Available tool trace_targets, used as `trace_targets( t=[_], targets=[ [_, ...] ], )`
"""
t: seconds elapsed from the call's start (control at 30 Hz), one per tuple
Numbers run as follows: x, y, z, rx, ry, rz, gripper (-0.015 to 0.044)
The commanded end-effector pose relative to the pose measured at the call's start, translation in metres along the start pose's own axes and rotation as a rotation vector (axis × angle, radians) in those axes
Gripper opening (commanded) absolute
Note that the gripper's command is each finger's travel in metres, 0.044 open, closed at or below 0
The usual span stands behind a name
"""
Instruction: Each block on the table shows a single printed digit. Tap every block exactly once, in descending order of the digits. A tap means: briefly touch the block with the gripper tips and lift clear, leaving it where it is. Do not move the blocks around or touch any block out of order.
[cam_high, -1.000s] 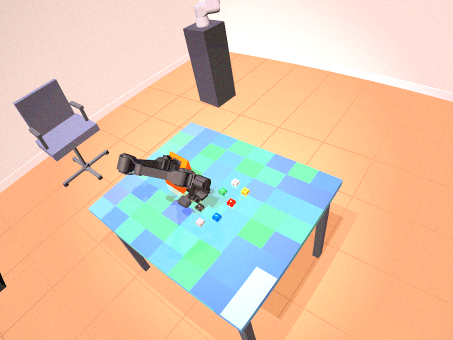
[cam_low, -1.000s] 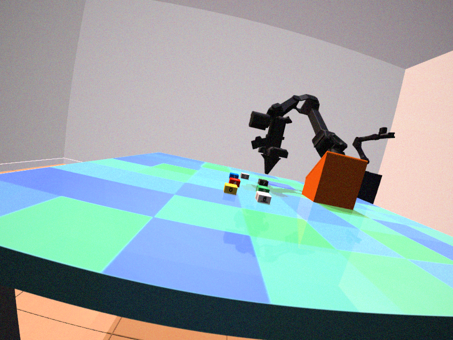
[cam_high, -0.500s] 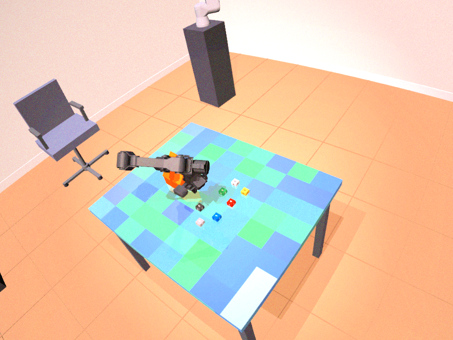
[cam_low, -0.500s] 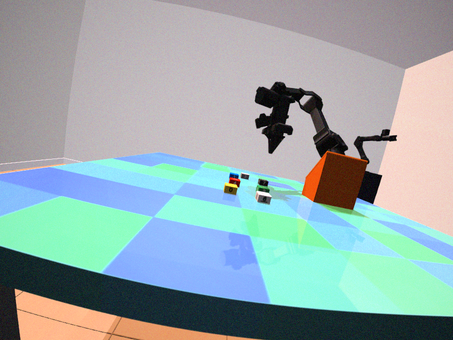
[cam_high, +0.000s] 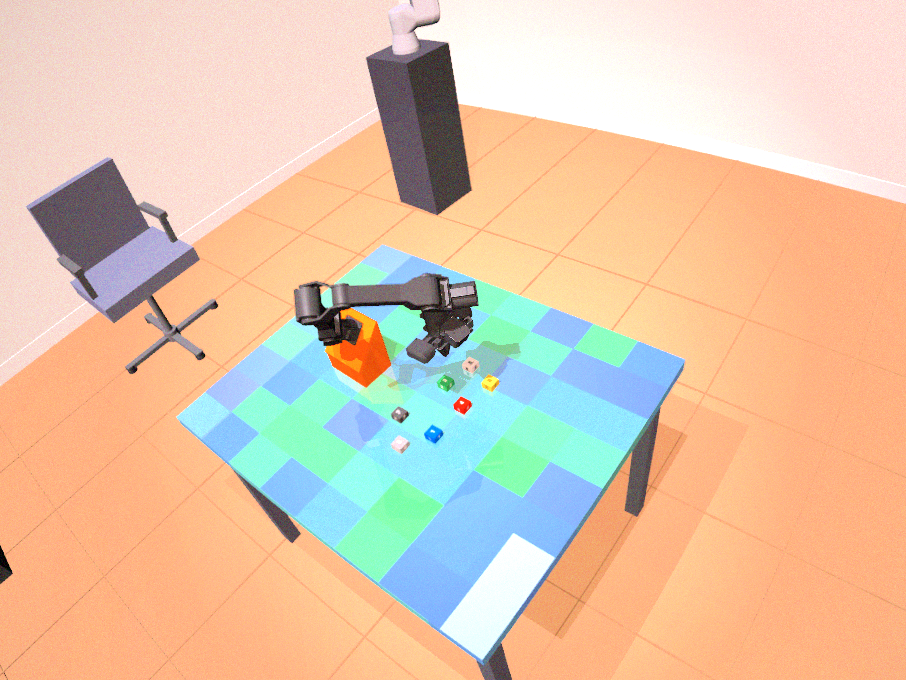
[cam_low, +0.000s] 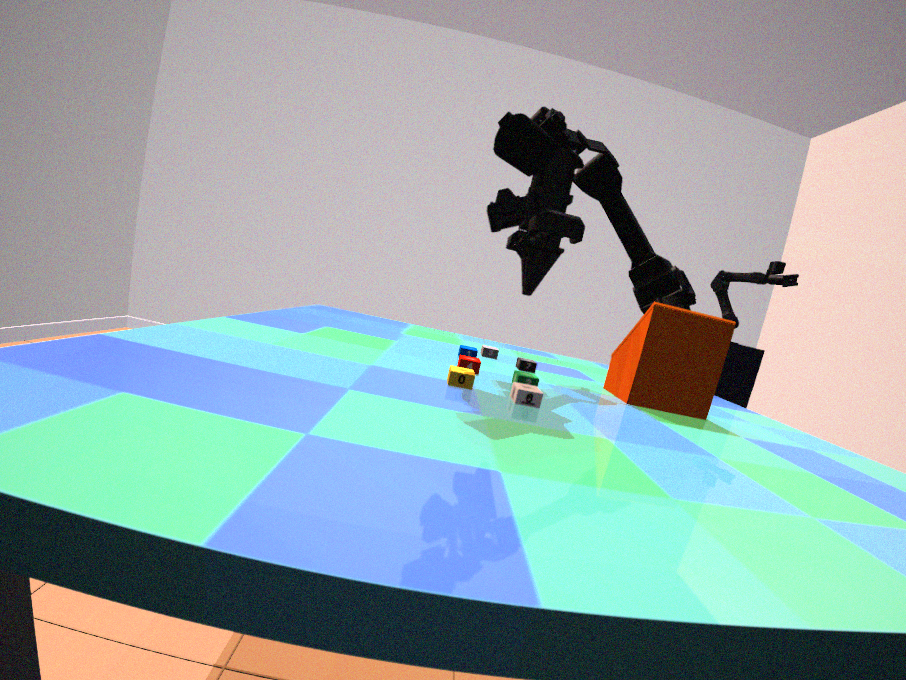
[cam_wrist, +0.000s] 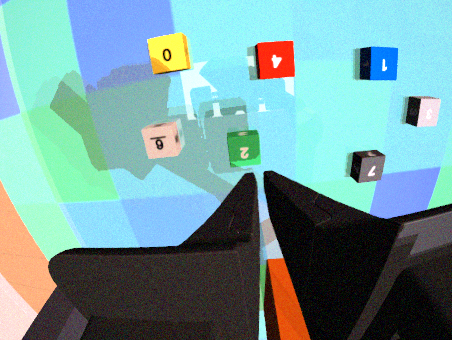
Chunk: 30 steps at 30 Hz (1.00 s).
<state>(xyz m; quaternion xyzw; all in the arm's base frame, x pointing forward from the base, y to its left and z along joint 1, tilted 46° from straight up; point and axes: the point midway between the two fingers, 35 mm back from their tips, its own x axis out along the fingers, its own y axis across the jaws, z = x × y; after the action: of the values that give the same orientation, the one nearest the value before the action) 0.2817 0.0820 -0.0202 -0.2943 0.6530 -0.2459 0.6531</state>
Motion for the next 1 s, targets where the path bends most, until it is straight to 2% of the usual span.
trace_targets(
  t=[0.0, 0.1, 0.33, 0.5, 0.97],
  targets=[
    [0.004, 0.06, 0.004, 0.008, 0.0, -0.004, 0.002],
    [0.008, 0.09, 0.003, 0.013, -0.003, -0.01, 0.002],
    [0.012, 0.093, 0.003, 0.014, -0.003, -0.01, 0.002],
    [0.086, 0.091, 0.003, 0.014, -0.003, -0.013, 0.002],
    [0.1, 0.09, 0.003, 0.014, -0.004, -0.014, 0.002]
  ],
)
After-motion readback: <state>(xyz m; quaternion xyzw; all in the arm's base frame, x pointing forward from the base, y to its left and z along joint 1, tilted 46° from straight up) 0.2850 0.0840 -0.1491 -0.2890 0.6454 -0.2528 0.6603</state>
